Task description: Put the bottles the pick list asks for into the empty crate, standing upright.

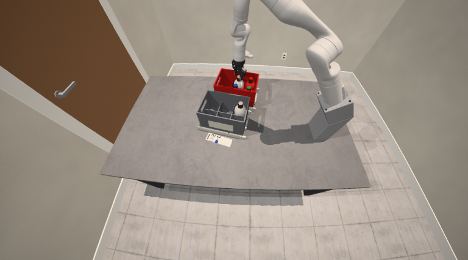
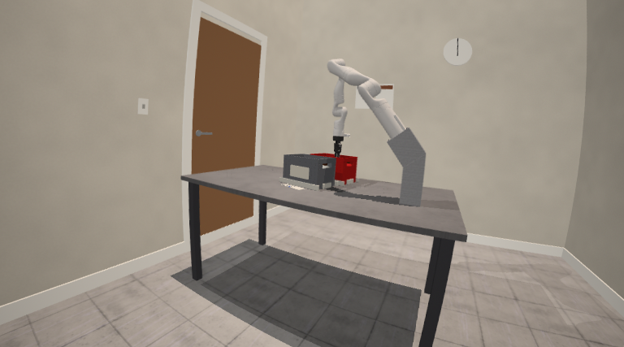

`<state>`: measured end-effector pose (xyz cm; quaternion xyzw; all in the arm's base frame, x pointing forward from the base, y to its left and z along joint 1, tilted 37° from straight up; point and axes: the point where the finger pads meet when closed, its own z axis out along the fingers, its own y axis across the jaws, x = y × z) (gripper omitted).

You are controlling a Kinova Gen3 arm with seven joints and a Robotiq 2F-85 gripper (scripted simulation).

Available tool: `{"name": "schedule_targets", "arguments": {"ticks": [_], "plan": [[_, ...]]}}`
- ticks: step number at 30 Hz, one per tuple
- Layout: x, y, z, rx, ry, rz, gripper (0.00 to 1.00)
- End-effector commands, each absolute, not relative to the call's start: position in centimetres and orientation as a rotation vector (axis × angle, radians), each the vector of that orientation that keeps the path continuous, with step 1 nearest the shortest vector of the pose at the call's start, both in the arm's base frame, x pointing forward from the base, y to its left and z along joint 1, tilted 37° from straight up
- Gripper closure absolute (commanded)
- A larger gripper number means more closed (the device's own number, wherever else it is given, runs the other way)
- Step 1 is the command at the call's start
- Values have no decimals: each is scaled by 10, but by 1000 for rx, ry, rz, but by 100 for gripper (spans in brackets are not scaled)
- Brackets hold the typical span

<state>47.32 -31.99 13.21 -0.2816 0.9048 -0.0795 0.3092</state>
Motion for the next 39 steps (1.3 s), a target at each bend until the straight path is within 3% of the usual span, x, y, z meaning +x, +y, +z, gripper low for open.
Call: {"name": "schedule_targets", "arguments": {"ticks": [1, 21, 22, 39], "plan": [[475, -320, 130, -743, 2391, -212, 33], [482, -320, 121, -743, 2391, -212, 33], [480, -320, 124, -743, 2391, -212, 52], [480, -320, 124, -743, 2391, -212, 53]]}}
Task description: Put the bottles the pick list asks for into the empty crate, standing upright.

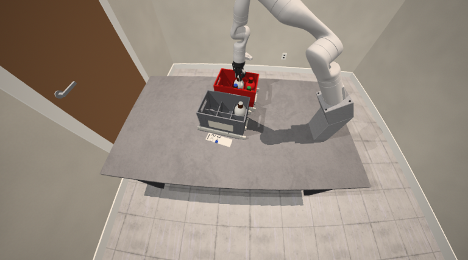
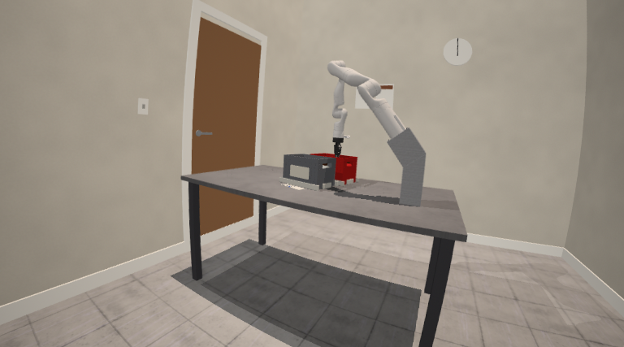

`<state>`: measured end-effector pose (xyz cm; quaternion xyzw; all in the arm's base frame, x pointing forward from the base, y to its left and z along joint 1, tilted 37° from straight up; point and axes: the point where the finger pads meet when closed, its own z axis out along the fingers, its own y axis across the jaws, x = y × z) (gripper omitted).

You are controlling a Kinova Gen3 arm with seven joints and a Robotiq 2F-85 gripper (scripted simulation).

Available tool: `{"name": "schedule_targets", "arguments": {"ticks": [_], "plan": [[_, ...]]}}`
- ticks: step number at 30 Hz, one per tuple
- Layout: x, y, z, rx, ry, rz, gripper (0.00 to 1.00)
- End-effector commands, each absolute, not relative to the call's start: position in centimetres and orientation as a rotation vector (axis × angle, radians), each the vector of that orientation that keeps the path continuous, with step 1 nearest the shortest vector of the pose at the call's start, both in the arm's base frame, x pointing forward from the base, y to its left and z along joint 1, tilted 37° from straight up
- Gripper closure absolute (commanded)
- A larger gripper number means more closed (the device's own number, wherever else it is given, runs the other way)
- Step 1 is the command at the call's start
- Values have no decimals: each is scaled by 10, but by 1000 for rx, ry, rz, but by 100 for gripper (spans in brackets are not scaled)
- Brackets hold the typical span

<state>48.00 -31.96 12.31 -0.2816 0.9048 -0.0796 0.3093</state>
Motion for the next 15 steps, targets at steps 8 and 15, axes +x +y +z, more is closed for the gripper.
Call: {"name": "schedule_targets", "arguments": {"ticks": [8, 15], "plan": [[480, -320, 124, -743, 2391, -212, 55], [480, -320, 124, -743, 2391, -212, 58]]}}
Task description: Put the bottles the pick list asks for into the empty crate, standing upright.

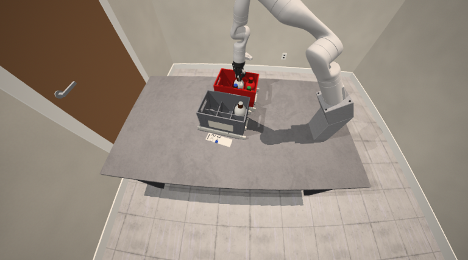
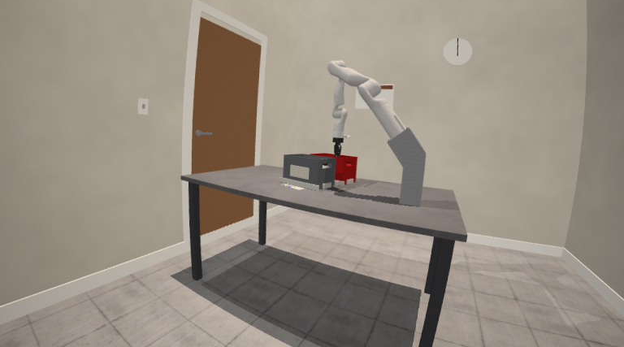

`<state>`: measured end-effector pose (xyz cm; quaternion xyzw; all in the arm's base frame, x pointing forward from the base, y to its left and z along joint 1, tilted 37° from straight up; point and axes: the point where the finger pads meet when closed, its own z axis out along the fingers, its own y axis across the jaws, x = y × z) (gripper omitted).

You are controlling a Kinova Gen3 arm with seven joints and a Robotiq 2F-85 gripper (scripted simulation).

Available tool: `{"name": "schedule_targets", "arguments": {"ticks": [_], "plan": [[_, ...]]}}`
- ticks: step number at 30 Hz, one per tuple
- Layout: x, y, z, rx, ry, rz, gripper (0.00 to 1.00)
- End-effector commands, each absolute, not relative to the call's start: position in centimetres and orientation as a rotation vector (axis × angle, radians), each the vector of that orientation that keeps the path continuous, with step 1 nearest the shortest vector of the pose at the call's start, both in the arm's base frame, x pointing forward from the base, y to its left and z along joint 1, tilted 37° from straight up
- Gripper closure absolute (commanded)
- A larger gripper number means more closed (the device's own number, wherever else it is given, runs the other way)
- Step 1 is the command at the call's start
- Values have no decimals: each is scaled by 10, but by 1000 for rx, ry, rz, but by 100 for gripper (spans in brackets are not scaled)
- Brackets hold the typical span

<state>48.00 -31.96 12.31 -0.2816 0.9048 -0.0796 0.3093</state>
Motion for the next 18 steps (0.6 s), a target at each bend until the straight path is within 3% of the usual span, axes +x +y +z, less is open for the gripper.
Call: {"name": "schedule_targets", "arguments": {"ticks": [1, 18], "plan": [[480, -320, 124, -743, 2391, -212, 58], [480, -320, 124, -744, 2391, -212, 64]]}}
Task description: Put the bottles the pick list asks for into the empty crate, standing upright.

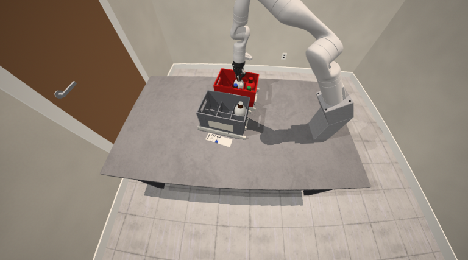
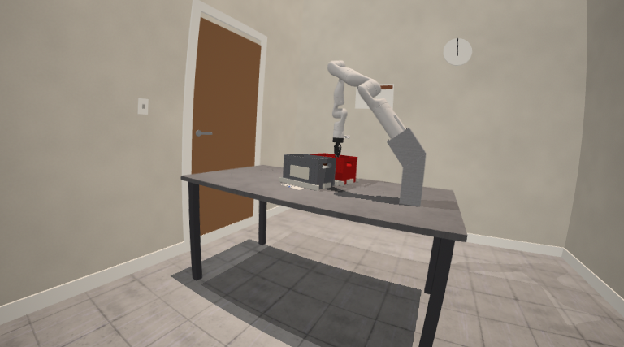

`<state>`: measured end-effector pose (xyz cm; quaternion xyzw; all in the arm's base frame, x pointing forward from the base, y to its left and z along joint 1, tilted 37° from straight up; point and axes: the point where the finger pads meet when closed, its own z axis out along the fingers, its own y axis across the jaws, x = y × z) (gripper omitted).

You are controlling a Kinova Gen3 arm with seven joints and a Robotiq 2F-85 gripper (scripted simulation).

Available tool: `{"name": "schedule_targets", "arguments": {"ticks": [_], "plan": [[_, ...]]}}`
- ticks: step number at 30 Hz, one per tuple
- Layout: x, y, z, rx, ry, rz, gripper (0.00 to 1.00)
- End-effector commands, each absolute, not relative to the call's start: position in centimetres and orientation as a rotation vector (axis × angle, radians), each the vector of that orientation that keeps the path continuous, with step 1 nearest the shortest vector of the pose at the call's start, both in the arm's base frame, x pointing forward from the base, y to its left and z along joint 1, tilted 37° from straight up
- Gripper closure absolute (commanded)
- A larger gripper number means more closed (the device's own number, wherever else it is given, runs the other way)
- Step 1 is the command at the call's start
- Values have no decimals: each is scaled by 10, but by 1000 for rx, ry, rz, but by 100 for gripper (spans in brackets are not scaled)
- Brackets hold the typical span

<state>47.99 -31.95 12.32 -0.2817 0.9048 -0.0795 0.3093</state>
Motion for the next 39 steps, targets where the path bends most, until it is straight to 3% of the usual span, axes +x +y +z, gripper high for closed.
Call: {"name": "schedule_targets", "arguments": {"ticks": [1, 25, 26, 39], "plan": [[480, -320, 124, -744, 2391, -212, 64], [475, -321, 130, -743, 2391, -212, 64], [474, -321, 132, -743, 2391, -212, 90], [461, -321, 149, -743, 2391, -212, 90]]}}
